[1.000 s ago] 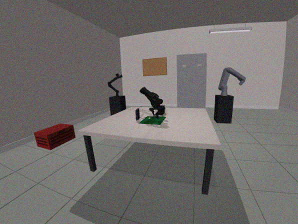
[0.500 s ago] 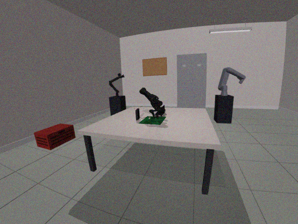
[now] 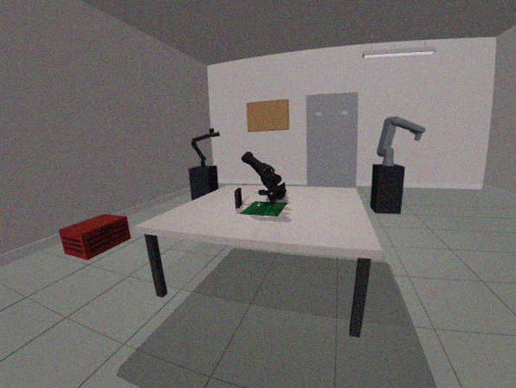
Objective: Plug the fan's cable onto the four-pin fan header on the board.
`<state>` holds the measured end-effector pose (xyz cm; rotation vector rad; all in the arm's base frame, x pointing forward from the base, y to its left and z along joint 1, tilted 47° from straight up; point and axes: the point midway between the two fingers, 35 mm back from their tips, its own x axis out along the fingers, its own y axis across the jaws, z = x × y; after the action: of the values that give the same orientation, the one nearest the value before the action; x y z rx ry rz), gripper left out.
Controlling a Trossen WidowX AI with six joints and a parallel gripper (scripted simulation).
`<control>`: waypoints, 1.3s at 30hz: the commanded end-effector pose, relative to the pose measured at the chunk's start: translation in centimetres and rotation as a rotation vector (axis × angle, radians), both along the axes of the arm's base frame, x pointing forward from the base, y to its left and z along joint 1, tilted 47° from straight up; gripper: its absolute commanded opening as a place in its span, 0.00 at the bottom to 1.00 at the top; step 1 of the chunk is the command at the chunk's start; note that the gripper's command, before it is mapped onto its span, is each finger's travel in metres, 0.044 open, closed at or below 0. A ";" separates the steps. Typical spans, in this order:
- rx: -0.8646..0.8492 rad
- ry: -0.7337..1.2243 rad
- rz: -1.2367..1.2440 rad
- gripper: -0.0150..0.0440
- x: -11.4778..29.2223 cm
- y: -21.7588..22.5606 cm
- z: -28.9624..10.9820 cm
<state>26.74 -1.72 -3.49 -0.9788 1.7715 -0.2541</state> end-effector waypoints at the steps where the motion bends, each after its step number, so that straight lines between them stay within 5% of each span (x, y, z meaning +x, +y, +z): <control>1: 0.000 0.000 0.000 0.25 0.0 0.0 0.0; 14: -0.001 -0.001 0.007 0.25 0.6 3.6 3.3; 27: -0.047 -0.265 -0.246 0.25 2.0 -3.2 10.1; 39: -0.048 -0.269 -0.250 0.25 2.0 -3.4 10.1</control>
<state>28.78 -4.99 6.44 -0.7176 1.6468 -0.5537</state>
